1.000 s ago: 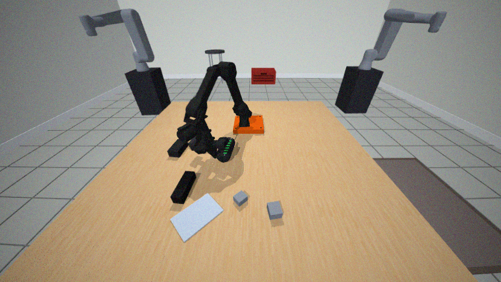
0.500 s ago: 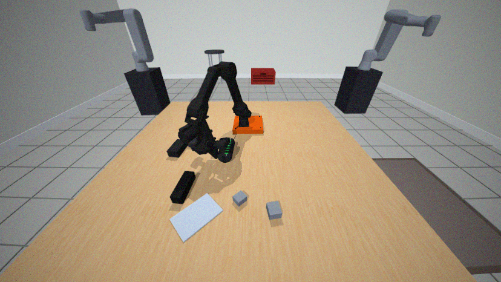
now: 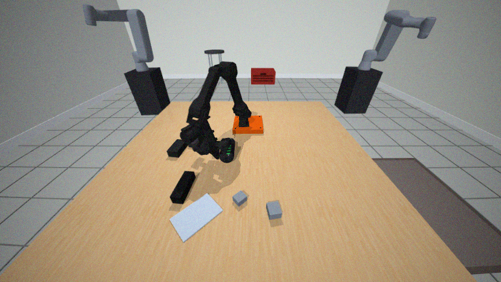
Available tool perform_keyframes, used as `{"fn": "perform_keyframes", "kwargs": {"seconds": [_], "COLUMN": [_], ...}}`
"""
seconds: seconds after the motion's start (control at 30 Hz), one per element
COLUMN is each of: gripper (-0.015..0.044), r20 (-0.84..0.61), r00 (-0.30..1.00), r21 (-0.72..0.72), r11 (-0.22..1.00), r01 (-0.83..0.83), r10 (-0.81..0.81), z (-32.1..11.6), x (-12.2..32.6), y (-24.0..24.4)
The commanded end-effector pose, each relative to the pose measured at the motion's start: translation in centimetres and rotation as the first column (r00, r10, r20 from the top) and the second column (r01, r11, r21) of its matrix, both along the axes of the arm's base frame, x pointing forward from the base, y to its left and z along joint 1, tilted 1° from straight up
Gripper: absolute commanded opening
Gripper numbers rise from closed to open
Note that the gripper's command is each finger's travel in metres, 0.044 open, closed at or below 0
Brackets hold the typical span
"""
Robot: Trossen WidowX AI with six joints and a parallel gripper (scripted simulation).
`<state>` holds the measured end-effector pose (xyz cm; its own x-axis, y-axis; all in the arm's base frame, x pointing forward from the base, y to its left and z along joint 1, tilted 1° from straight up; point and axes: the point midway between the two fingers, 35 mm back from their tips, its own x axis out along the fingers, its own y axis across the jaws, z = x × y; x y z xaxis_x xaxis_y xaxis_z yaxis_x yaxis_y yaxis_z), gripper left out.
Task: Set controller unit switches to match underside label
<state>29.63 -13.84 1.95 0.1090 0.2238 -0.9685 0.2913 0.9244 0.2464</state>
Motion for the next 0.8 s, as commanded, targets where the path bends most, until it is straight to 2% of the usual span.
{"fn": "perform_keyframes", "kwargs": {"seconds": [0.0, 0.77], "gripper": [0.0000, 0.0000], "r20": [-0.005, -0.005], "r00": [1.000, 1.000], "r21": [0.019, 0.020], "r11": [1.000, 1.000], "r01": [-0.010, -0.010], "r10": [0.010, 0.010], "z": [-0.21, -0.24], "x": [0.03, 0.43], "y": [1.10, 2.03]}}
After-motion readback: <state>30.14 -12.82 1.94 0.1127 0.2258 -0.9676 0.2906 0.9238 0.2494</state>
